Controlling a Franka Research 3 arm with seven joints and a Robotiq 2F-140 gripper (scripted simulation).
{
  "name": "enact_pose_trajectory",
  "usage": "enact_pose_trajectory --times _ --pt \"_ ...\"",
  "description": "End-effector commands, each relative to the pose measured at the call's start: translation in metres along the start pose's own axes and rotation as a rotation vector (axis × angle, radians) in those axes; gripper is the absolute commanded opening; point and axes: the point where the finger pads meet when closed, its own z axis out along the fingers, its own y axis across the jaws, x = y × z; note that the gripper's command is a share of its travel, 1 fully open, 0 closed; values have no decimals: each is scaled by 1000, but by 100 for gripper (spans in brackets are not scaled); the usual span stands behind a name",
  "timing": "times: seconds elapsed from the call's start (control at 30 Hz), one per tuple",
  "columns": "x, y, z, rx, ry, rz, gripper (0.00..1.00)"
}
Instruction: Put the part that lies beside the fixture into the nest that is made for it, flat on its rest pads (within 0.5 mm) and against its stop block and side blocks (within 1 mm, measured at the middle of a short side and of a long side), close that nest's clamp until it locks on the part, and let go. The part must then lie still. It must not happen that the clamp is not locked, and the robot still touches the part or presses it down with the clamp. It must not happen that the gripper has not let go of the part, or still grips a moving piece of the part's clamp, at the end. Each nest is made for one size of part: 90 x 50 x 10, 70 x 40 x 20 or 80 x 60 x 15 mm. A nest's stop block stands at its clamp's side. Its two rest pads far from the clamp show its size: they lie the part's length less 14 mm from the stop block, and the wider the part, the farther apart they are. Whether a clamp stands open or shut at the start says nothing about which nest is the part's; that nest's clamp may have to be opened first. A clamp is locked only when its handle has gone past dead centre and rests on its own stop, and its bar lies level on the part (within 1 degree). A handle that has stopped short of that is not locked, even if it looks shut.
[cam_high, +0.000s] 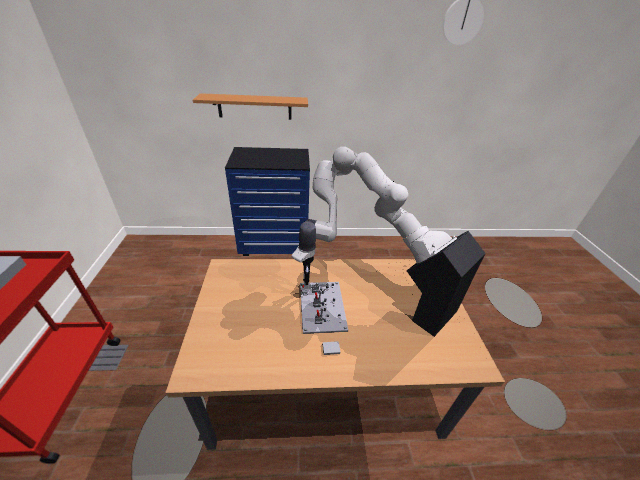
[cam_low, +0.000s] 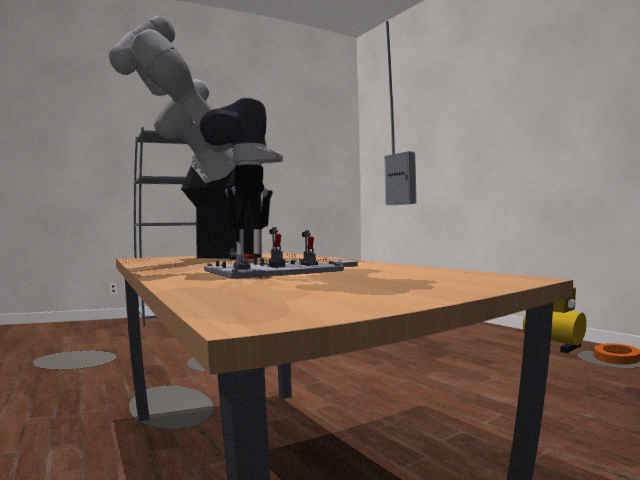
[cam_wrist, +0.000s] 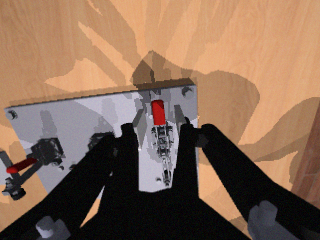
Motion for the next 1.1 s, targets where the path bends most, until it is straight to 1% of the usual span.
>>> enact_pose_trajectory --times 0.0,0.3,0.87,0.9,1.07 --pt "1 -2 10 7 6 10 28" --pt "1 -2 23 7 6 10 28" --pt "1 -2 23 7 6 10 28" --pt "1 -2 23 7 6 10 0" --pt "1 -2 23 7 6 10 0"
